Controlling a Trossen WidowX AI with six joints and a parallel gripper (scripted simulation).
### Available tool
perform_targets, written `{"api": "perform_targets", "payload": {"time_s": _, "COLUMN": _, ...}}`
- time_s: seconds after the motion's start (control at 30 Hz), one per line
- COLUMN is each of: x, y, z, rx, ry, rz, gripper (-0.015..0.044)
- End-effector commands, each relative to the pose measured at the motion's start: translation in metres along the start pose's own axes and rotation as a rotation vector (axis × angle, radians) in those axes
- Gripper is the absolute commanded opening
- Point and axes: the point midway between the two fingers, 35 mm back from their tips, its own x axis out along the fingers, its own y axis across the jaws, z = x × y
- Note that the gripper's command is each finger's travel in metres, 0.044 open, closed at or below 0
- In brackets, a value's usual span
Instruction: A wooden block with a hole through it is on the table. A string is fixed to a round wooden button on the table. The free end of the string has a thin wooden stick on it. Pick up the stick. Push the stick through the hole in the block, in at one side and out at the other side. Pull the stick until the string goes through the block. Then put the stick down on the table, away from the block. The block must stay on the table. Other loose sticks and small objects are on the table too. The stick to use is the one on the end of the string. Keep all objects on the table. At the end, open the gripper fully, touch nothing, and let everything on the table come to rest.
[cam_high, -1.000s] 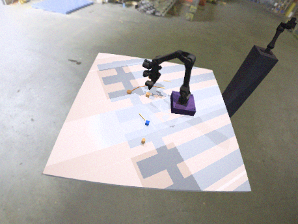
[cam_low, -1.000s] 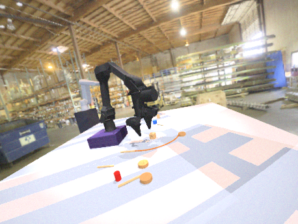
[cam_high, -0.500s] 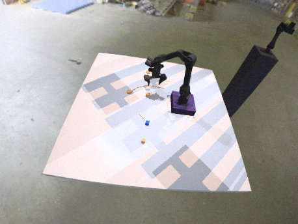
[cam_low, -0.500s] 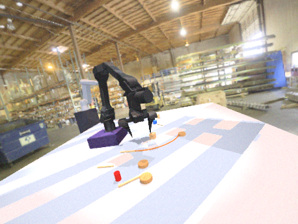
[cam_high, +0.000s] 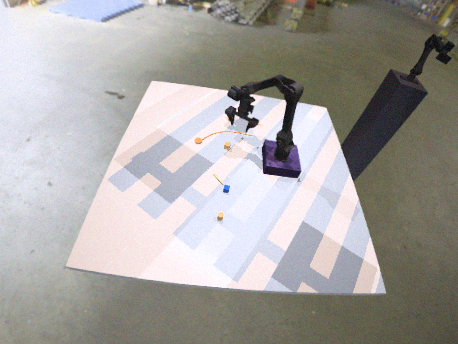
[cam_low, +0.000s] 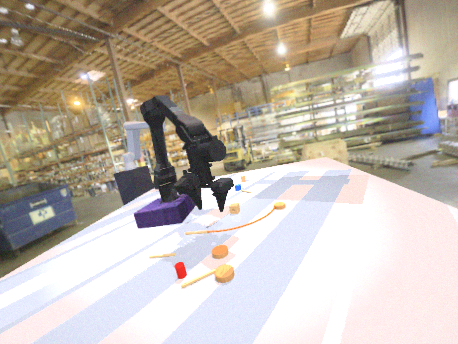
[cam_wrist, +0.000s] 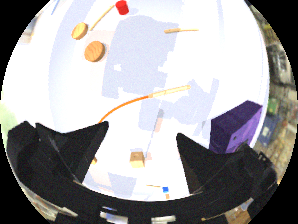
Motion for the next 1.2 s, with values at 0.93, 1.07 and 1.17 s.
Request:
{"api": "perform_targets", "payload": {"time_s": 0.93, "x": -0.0009, "y": -0.0096, "z": 0.0360, "rx": 1.127, "ry": -0.014, "rz": 0.009, "gripper": 0.0335}}
{"api": "perform_targets", "payload": {"time_s": 1.07, "x": -0.0009, "y": -0.0096, "z": 0.0360, "rx": 1.127, "ry": -0.014, "rz": 0.009, "gripper": 0.0230}}
{"api": "perform_targets", "payload": {"time_s": 1.17, "x": -0.0009, "y": -0.0096, "z": 0.0360, "rx": 1.127, "ry": -0.014, "rz": 0.009, "gripper": 0.0151}}
